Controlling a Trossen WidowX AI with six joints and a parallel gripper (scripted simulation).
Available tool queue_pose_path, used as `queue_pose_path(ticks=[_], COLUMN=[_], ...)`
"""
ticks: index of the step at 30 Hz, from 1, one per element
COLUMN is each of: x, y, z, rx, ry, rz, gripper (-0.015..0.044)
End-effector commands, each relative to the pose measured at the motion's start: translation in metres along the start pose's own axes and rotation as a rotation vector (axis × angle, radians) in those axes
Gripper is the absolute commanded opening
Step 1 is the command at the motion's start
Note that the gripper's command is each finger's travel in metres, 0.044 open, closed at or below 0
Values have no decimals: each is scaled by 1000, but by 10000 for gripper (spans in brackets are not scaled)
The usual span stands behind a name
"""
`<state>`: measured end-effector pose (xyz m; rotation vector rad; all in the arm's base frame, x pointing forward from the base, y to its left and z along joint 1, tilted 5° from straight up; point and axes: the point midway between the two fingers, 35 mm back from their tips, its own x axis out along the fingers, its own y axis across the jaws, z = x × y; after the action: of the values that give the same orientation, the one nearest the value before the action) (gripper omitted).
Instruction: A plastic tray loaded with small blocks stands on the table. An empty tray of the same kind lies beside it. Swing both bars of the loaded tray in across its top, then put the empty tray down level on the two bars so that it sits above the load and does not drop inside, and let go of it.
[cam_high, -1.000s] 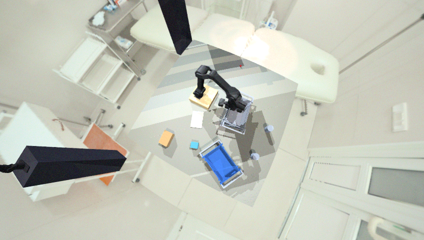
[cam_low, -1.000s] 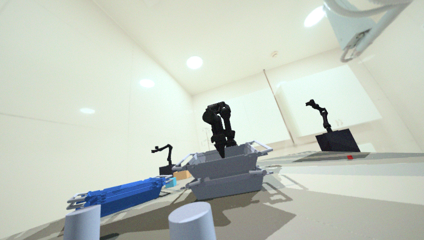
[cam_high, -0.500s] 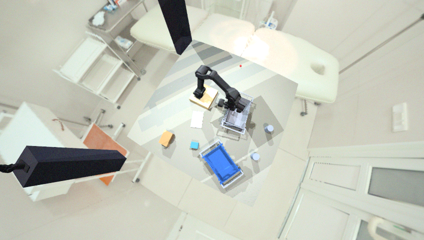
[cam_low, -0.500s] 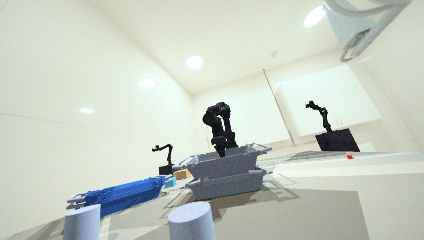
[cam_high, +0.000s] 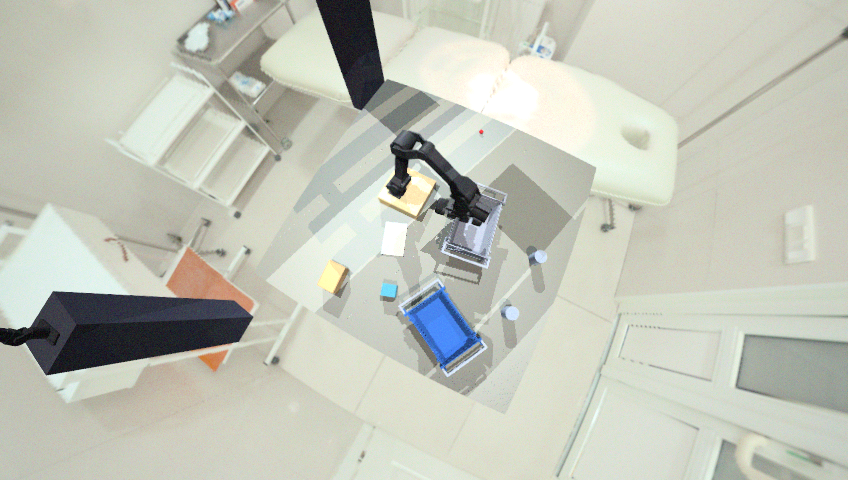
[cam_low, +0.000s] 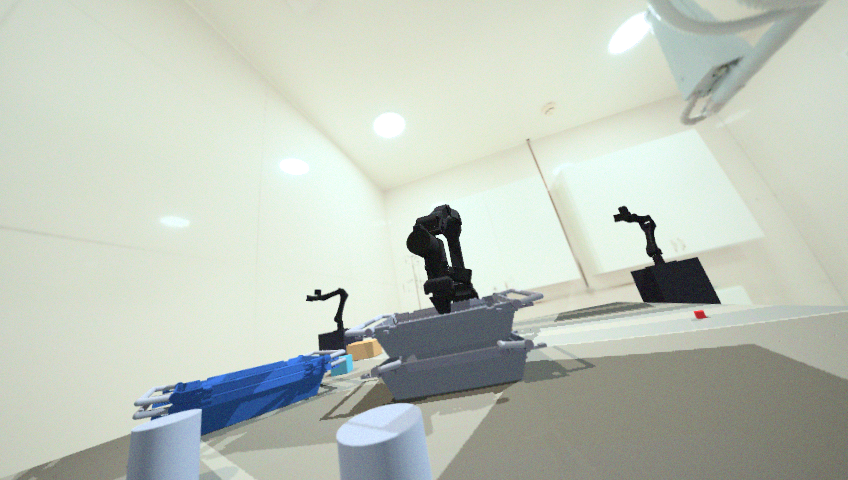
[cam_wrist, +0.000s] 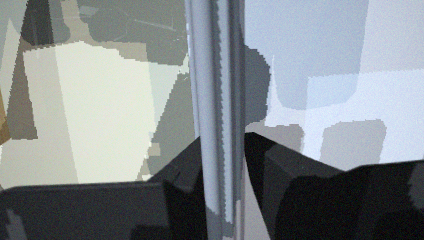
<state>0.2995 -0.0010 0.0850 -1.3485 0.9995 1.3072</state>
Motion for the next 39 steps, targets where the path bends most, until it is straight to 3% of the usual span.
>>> queue_pose_path(ticks=[1, 28, 39], x=[5, 14, 14], y=[3, 5, 5], z=[0, 0, 0], rx=[-1, -1, -1], ry=[-2, -2, -2], rz=[15, 15, 15], gripper=[0, 0, 161])
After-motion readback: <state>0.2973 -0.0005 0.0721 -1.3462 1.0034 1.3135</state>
